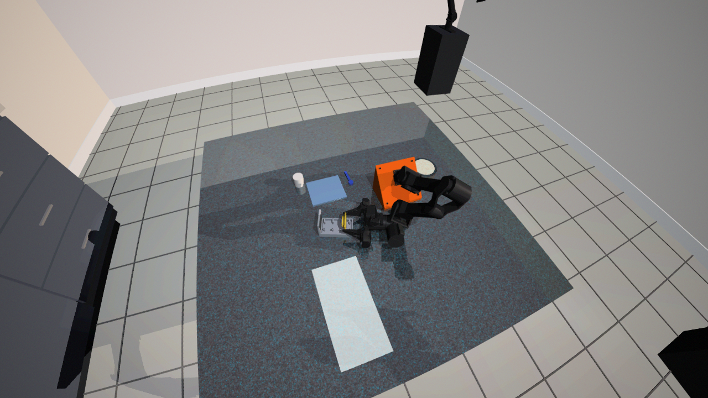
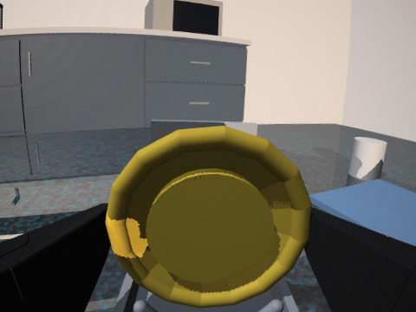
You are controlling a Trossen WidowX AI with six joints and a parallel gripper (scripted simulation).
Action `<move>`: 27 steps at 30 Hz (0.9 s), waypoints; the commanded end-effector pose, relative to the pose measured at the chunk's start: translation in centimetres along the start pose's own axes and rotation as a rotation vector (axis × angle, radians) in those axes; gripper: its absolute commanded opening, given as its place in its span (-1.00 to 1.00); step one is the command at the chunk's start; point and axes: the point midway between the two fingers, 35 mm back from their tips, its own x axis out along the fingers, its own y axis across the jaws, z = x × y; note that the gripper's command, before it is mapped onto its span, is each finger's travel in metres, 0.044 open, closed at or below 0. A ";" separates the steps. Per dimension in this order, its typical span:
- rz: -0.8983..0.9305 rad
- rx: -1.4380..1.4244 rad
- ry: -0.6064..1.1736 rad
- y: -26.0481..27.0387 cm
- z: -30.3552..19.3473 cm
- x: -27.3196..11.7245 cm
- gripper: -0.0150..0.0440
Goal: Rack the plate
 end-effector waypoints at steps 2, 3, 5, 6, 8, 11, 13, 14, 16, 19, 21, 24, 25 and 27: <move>0.000 0.000 0.000 0.0 0.0 0.0 0.22; 0.000 0.000 0.000 0.0 0.0 0.0 0.31; 0.000 0.000 0.000 0.0 0.0 0.0 0.49; 0.000 0.000 0.000 0.0 0.0 0.0 0.58; 0.000 0.000 0.000 0.0 0.0 0.0 0.75; 0.000 0.000 0.000 0.0 0.0 0.0 0.86; 0.000 0.000 0.000 0.0 0.0 0.0 0.86; 0.000 0.000 0.000 0.0 0.0 0.0 0.86; 0.000 0.000 0.000 0.0 0.0 0.0 0.86; -0.002 0.001 0.001 0.1 0.4 0.1 0.86; -0.007 0.002 0.004 0.5 1.6 0.4 0.86; -0.011 0.003 0.007 0.8 3.7 0.7 0.86; -0.012 0.003 0.008 0.9 4.4 0.7 0.86; -0.012 0.003 0.007 1.0 5.9 0.8 0.86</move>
